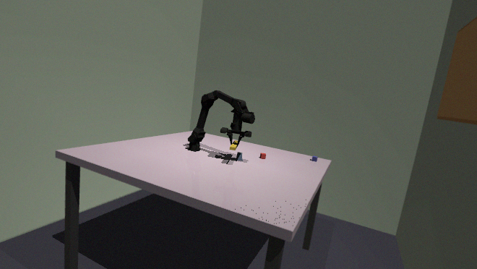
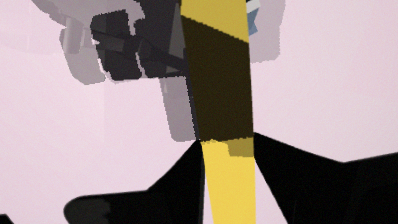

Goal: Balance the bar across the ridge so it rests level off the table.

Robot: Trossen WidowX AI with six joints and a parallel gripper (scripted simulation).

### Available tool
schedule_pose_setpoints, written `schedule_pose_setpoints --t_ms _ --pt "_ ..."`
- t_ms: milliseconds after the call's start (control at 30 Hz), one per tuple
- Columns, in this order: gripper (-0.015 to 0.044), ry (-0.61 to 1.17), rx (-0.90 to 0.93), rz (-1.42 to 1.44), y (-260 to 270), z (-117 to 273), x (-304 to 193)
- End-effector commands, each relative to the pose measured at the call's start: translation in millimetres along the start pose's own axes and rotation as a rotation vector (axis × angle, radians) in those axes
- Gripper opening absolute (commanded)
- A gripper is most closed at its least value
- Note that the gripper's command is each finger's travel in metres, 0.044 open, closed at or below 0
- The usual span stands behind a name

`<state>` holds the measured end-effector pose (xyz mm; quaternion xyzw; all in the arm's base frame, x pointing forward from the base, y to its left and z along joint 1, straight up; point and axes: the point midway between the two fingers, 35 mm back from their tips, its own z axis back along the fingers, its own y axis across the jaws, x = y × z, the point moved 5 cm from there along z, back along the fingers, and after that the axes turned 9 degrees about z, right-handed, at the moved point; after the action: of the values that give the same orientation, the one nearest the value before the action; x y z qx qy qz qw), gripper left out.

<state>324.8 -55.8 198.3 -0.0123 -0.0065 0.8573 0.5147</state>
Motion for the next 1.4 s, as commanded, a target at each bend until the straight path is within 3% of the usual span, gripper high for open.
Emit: schedule_pose_setpoints --t_ms 0,533,1367 --pt "0.0000 0.004 -0.001 0.080 -9 2 11" --pt "0.0000 0.000 -0.005 0.352 -47 2 55" --pt "0.0000 0.000 -0.005 0.360 -53 -31 57"
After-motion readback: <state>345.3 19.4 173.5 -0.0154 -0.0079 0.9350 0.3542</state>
